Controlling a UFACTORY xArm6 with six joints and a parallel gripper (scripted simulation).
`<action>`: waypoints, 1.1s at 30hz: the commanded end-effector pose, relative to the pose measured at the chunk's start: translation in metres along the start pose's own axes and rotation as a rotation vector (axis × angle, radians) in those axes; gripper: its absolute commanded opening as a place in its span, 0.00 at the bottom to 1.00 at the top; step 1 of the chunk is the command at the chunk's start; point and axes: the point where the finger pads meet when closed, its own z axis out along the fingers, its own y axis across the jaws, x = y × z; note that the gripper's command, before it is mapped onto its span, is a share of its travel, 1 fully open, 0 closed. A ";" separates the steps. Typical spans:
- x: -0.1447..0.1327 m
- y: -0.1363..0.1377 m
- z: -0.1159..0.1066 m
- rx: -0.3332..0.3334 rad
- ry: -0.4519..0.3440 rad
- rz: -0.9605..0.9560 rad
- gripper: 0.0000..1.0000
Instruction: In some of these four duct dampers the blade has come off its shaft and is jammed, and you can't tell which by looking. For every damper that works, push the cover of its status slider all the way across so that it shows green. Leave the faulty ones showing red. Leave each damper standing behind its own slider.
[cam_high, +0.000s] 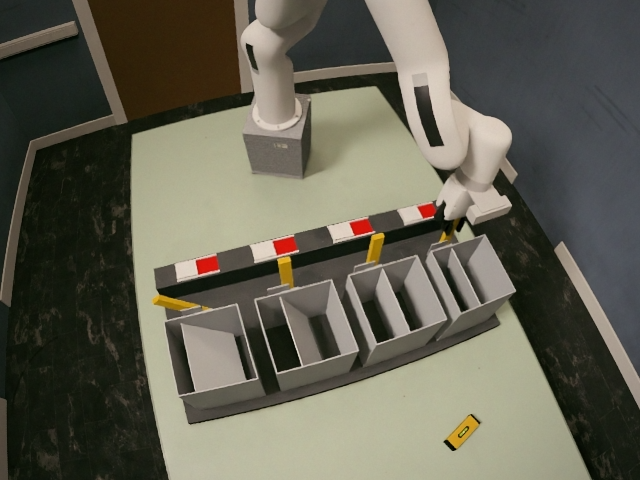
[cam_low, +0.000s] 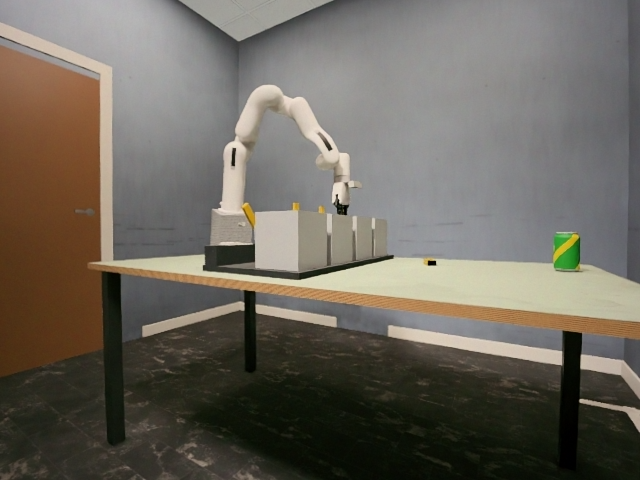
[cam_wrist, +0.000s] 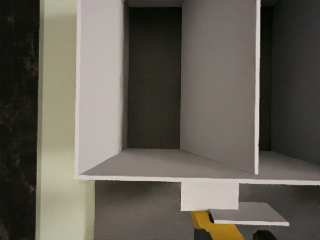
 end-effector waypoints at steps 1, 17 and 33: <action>0.001 -0.001 -0.001 0.002 0.003 0.000 0.23; 0.001 -0.001 -0.001 0.002 0.003 0.000 0.39; 0.001 -0.001 -0.012 0.002 0.003 0.000 0.39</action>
